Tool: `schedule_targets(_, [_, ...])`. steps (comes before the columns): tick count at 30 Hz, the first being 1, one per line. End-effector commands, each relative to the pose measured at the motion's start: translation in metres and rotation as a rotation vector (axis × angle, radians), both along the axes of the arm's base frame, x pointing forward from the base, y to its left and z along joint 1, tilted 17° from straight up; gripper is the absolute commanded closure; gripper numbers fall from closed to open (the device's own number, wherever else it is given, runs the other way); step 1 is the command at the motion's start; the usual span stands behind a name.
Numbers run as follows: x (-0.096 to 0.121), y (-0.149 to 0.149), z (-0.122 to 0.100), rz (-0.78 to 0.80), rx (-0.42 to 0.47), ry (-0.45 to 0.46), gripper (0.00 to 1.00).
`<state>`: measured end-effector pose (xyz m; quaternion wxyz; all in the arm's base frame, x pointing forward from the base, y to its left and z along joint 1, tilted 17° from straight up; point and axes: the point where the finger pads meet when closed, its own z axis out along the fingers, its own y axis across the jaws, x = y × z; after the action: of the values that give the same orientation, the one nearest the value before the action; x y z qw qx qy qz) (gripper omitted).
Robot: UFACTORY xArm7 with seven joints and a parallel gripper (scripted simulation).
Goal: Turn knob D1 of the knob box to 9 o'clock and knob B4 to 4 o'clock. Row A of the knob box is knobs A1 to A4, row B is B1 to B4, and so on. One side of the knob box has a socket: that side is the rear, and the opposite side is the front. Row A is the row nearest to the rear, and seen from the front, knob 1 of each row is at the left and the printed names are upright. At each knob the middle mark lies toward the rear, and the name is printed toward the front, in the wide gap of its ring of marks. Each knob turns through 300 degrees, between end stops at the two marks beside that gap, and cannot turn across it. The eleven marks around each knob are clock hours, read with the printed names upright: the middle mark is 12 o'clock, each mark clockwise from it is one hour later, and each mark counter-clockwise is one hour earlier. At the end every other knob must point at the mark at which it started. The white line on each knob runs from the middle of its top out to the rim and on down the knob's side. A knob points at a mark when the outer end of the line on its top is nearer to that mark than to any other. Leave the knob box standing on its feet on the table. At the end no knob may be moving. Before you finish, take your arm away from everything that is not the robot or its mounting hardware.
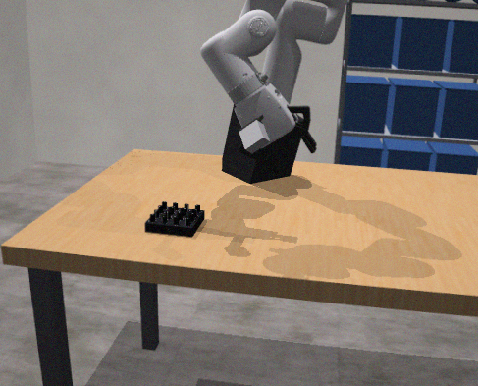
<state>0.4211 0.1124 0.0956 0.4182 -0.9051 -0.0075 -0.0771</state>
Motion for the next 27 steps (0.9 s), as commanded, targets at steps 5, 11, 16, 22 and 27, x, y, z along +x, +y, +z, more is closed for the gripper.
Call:
schedule_targets(5, [0.001, -0.001, 0.001, -0.001, 0.0, -0.003, 0.0])
schedule_targets(11, [0.001, -0.001, 0.001, -0.001, 0.0, -0.003, 0.0])
schedule_targets(16, [0.001, -0.001, 0.001, -0.001, 0.0, -0.003, 0.0])
schedule_targets(22, [0.016, -0.045, -0.033, -0.039, -0.122, -0.02, 0.0])
schedule_targets(27, [0.026, -0.093, -0.066, -0.065, -0.253, -0.029, 0.0])
